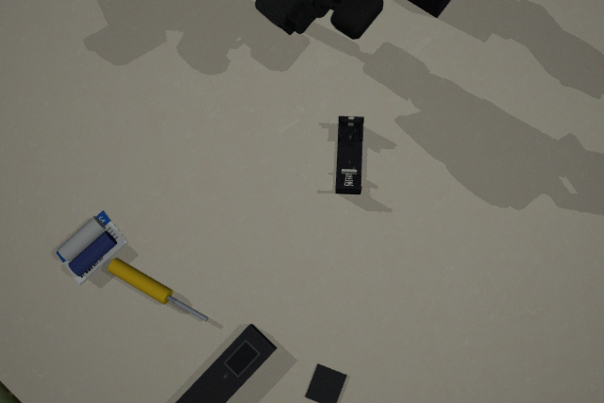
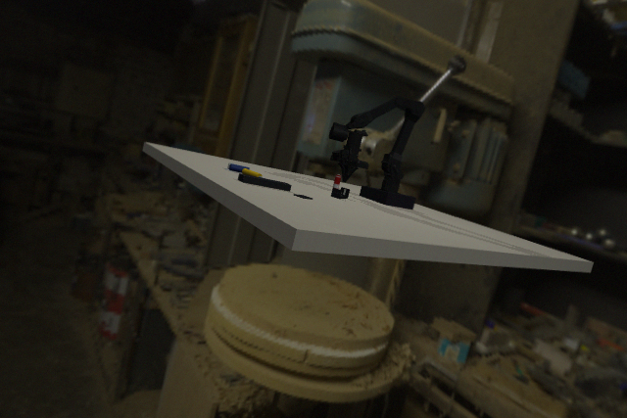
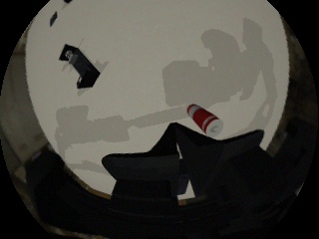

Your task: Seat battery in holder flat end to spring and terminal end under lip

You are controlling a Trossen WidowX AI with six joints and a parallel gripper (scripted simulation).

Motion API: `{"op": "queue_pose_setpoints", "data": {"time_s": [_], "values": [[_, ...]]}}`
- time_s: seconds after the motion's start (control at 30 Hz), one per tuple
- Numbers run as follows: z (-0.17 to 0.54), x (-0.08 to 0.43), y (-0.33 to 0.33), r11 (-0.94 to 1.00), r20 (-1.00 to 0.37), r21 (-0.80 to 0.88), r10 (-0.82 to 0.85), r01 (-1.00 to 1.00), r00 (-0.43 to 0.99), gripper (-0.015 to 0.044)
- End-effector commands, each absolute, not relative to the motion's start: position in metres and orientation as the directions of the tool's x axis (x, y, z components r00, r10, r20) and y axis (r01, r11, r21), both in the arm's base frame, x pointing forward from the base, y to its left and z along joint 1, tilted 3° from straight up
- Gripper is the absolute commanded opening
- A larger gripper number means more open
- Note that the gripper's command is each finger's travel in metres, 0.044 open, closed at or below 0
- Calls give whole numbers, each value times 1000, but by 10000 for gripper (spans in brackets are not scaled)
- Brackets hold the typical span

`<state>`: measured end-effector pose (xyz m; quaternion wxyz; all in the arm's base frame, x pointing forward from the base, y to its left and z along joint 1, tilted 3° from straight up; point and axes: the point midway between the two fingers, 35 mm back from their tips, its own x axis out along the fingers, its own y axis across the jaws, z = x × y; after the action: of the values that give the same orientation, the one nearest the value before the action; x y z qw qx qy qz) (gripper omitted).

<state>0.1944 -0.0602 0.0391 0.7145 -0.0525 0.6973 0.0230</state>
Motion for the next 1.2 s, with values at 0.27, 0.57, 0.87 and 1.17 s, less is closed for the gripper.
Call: {"op": "queue_pose_setpoints", "data": {"time_s": [0.27, 0.57, 0.87, 1.17], "values": [[36, 198, -74, 992, -998, -52, -49, -111, 30, 0], [37, 200, -88, 992, -998, -53, -50, -111, 30, 0], [37, 202, -102, 992, -998, -54, -51, -111, 30, 0], [38, 202, -116, 992, -998, -56, -53, -111, 30, 0]]}}
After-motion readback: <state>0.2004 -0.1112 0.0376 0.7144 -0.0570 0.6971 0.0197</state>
